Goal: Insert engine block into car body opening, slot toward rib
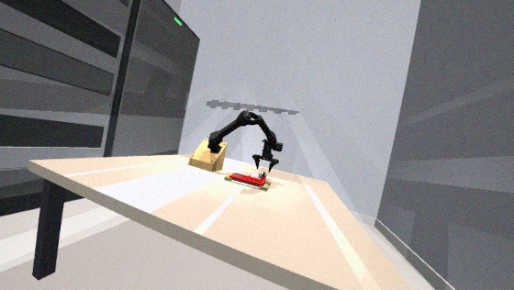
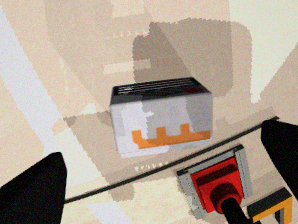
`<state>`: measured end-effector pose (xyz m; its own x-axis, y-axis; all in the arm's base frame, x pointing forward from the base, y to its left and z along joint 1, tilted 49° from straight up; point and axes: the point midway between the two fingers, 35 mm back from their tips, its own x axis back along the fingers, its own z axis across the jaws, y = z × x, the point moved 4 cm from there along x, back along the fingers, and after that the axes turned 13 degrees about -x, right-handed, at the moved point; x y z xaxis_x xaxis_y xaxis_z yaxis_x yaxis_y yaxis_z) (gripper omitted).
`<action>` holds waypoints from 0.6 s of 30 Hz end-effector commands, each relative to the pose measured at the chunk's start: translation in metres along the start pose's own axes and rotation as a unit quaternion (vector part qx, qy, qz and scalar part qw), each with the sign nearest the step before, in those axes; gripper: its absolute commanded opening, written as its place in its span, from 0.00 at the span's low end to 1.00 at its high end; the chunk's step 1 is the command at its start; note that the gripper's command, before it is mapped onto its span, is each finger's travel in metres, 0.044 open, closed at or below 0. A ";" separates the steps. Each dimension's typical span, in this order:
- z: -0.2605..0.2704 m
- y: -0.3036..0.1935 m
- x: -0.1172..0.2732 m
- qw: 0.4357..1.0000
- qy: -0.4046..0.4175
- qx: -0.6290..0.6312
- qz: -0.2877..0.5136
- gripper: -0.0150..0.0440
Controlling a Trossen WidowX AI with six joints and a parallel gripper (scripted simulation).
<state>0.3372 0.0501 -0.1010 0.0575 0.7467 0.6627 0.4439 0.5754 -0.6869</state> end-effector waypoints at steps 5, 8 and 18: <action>0.000 0.000 -0.001 1.000 0.000 0.001 0.000 1.00; 0.000 0.000 -0.001 1.000 0.000 0.001 0.000 1.00; -0.001 0.000 0.042 1.000 0.003 -0.009 -0.002 1.00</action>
<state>0.3367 0.0748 -0.0819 0.0638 0.7479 0.6607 0.4435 0.5719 -0.6901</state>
